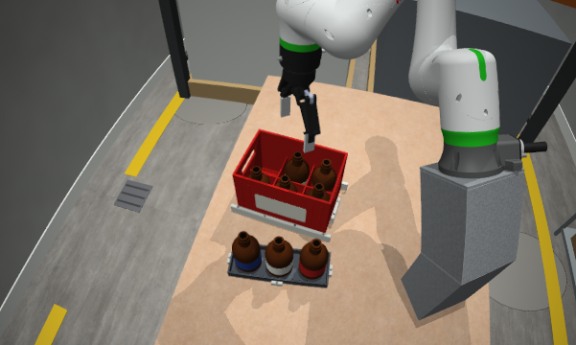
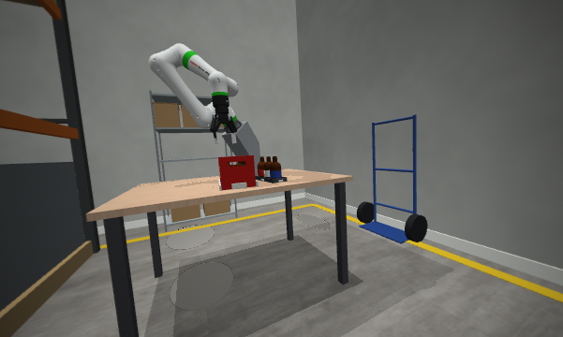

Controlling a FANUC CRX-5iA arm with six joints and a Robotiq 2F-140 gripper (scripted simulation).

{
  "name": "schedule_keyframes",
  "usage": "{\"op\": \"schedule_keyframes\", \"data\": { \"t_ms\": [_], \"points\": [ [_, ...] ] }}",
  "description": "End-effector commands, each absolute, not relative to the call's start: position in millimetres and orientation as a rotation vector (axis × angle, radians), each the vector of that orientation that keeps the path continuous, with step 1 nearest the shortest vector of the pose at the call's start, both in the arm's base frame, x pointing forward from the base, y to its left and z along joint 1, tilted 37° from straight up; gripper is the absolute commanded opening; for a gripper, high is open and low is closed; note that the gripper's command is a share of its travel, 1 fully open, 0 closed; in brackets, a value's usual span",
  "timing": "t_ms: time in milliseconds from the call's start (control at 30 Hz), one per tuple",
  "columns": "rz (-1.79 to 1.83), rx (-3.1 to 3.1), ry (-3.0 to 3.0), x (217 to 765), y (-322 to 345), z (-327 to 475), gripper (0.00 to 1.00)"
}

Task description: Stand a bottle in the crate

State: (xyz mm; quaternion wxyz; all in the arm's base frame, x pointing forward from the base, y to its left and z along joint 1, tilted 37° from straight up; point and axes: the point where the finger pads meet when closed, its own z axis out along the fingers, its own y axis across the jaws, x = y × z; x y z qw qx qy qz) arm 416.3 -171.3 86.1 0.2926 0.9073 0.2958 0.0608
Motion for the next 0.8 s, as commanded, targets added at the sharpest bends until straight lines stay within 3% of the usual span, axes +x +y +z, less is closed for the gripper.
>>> {"op": "schedule_keyframes", "data": {
  "t_ms": [0,167,200,767],
  "points": [
    [0.137,2.371,0.799,414.1,-173.8,82.1,1.00],
    [0.137,2.371,0.799,414.1,-173.8,82.1,1.00],
    [0.137,2.371,0.799,414.1,-173.8,82.1,0.00],
    [0.137,2.371,0.799,414.1,-173.8,82.1,0.00]
  ]
}}
